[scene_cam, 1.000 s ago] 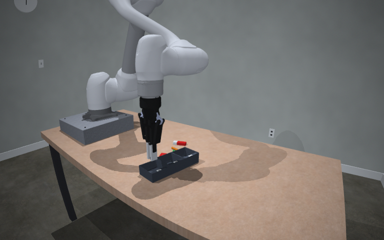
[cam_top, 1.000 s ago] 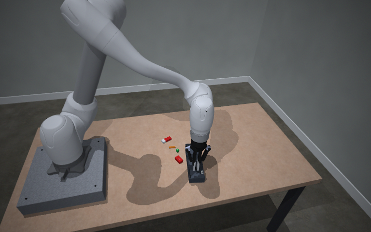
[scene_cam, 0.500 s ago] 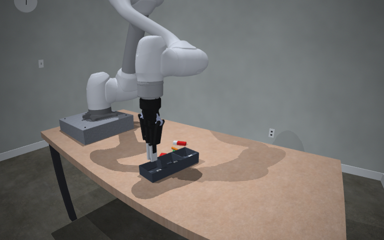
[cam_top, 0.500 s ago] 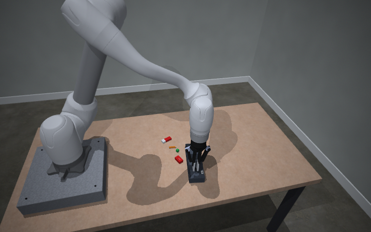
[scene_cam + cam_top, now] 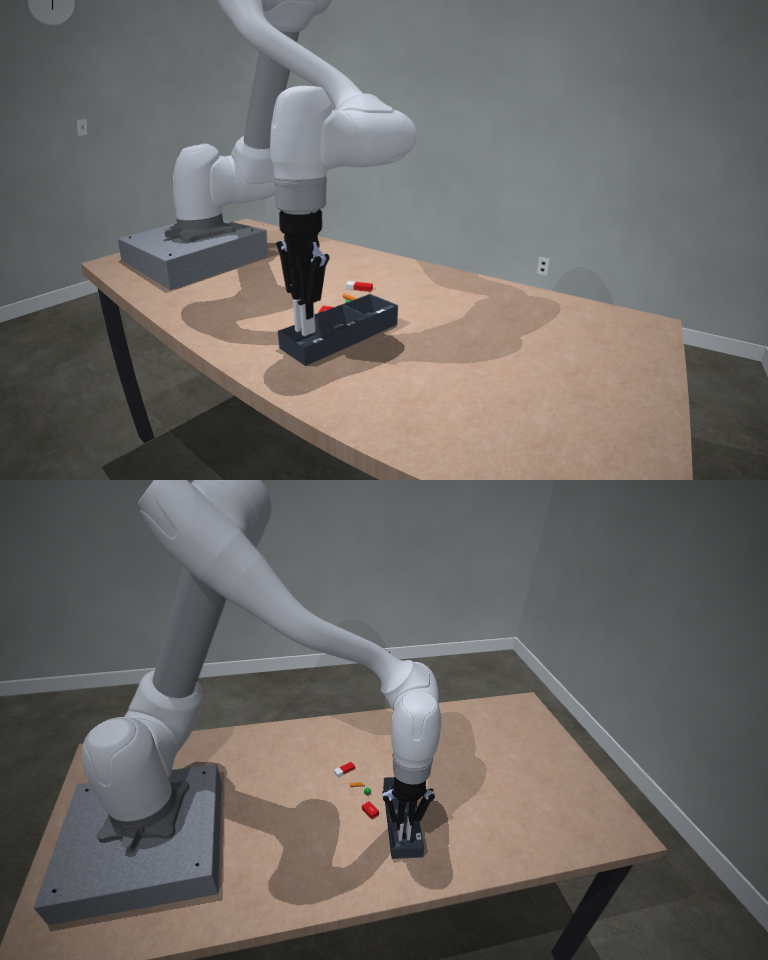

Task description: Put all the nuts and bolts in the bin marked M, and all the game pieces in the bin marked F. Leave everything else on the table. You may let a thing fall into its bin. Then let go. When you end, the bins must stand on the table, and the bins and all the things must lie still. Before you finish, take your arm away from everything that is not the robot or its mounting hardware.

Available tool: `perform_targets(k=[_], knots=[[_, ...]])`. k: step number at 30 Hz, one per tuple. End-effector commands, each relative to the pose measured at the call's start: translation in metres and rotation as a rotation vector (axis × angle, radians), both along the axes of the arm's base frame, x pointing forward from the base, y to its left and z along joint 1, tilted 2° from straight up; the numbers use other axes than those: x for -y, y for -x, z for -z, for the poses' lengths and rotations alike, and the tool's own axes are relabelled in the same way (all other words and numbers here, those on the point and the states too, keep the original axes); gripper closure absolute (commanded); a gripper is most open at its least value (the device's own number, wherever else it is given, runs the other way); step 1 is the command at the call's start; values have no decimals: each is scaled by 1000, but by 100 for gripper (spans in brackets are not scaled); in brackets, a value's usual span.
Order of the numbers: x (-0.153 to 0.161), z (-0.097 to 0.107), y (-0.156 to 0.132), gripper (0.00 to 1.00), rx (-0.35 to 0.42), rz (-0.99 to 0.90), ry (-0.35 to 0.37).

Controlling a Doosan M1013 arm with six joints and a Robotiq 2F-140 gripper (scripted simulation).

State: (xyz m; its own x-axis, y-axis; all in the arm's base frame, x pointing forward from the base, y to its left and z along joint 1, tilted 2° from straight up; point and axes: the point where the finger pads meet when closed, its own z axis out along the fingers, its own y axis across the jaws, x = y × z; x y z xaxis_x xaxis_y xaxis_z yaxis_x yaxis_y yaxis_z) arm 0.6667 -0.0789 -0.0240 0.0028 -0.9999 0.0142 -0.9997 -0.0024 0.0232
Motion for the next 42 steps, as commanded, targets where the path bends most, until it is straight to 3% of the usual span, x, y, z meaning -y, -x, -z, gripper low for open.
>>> perform_targets(k=[1,12,22,23,42], knots=[[0,4,0,93,0,0,0],[0,22,1,93,0,0,0],[0,22,1,93,0,0,0],[0,22,1,81,0,0,0],[0,22,1,81,0,0,0]])
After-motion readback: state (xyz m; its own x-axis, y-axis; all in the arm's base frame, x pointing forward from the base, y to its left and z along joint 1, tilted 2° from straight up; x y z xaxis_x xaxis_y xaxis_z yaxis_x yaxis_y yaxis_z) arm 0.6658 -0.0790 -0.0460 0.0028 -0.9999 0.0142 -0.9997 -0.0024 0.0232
